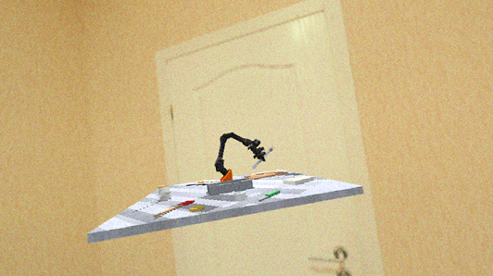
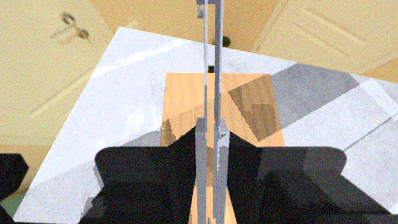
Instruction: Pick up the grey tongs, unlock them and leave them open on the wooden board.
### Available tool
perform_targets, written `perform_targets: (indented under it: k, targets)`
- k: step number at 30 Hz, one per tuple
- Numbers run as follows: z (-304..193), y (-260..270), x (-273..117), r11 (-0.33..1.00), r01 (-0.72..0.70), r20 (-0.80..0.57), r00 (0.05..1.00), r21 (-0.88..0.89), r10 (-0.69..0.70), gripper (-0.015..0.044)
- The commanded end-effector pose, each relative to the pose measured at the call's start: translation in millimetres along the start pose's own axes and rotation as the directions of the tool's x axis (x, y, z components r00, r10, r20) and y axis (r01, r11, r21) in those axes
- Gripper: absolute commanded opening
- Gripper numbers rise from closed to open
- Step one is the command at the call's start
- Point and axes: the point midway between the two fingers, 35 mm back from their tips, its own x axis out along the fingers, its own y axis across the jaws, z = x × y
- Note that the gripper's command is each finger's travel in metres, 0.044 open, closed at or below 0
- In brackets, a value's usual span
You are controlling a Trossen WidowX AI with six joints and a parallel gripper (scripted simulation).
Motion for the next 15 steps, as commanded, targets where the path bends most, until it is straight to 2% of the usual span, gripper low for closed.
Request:
perform_targets:
  k: [1, 15]
  targets:
    - [7.8, 0.1, -1.5, 1.0, -0.007, -0.022, 1.0, -0.005, 0.007, -0.015]
    - [4.7, 0.0, 3.2, 1.0, -0.013, -0.183, 0.983, -0.006, 0.012, -0.015]
